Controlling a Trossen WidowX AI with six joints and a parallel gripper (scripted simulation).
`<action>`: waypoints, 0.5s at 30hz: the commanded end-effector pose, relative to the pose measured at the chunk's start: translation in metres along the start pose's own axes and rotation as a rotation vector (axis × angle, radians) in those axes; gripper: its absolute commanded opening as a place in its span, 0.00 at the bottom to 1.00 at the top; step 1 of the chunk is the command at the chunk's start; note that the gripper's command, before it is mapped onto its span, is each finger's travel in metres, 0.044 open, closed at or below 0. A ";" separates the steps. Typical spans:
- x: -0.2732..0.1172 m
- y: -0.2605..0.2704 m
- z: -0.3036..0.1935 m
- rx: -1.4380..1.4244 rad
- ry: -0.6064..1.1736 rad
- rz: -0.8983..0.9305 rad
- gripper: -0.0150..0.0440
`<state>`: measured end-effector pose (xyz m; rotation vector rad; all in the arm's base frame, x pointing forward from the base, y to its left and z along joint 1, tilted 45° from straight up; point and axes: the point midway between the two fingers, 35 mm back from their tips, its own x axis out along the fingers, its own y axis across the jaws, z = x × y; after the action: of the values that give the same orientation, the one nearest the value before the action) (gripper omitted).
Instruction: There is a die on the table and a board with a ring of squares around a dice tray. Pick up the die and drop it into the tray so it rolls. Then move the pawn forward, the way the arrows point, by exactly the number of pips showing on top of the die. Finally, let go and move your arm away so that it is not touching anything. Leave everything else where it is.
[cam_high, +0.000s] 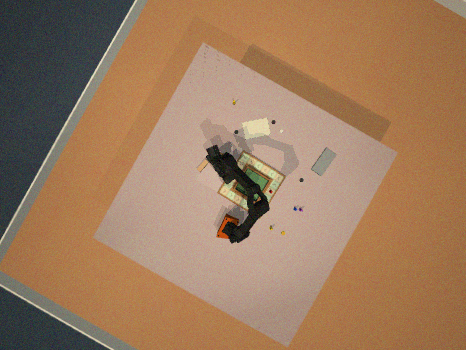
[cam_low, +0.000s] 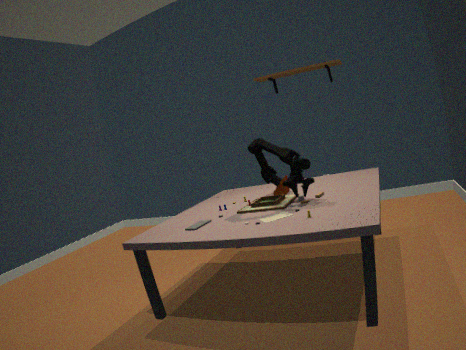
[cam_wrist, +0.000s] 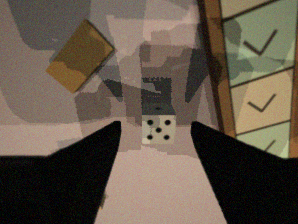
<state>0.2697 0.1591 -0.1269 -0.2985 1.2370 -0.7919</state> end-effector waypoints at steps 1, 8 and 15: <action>0.008 -0.001 0.000 -0.006 -0.003 -0.006 0.72; 0.011 -0.001 0.000 -0.006 -0.003 -0.006 0.59; 0.011 -0.001 0.000 -0.006 -0.003 -0.006 0.41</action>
<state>0.2697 0.1510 -0.1343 -0.3026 1.2385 -0.7950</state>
